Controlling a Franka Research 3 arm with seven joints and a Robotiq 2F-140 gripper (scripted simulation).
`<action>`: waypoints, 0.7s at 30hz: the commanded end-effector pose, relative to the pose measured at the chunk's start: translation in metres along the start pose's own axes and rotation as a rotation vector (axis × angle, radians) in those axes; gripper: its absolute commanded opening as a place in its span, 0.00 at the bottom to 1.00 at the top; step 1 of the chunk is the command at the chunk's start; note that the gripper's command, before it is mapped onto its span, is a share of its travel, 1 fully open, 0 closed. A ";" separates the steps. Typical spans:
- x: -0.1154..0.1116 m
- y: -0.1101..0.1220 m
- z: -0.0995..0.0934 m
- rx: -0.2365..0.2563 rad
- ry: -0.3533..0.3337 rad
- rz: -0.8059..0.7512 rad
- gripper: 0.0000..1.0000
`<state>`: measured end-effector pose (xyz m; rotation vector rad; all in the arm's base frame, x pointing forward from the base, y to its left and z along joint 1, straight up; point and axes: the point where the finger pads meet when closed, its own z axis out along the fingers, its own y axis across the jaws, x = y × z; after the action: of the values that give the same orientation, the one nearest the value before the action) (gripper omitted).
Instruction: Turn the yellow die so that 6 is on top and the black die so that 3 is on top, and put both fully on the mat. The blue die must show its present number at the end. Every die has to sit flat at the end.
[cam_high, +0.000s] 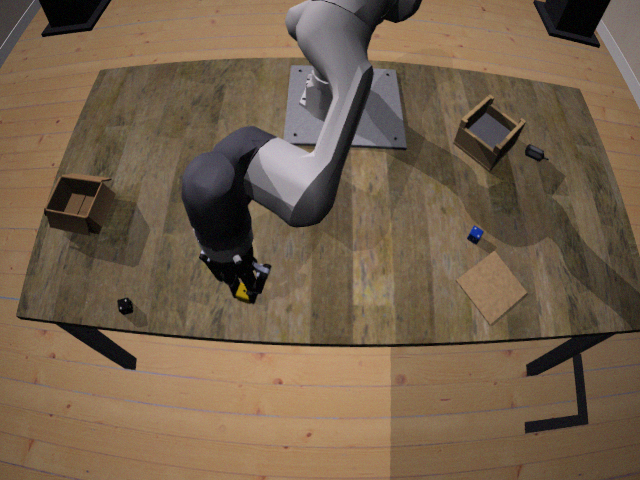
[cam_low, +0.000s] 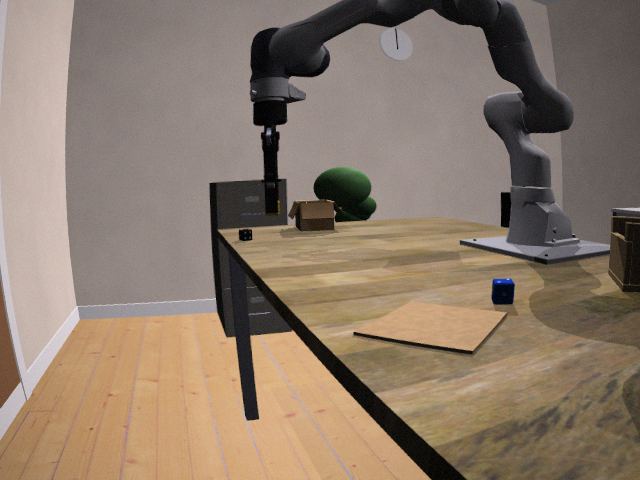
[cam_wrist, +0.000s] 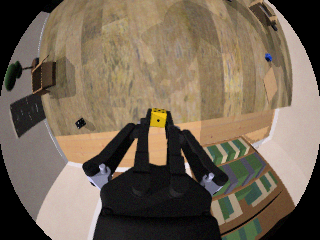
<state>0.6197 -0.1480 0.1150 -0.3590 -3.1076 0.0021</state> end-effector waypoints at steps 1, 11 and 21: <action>-0.003 -0.001 -0.001 0.000 -0.006 -0.173 0.24; -0.005 0.000 0.003 0.001 -0.007 -0.346 0.24; -0.008 0.002 0.006 0.001 -0.008 -0.514 0.24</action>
<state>0.6240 -0.1457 0.1064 0.2138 -3.1179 -0.0006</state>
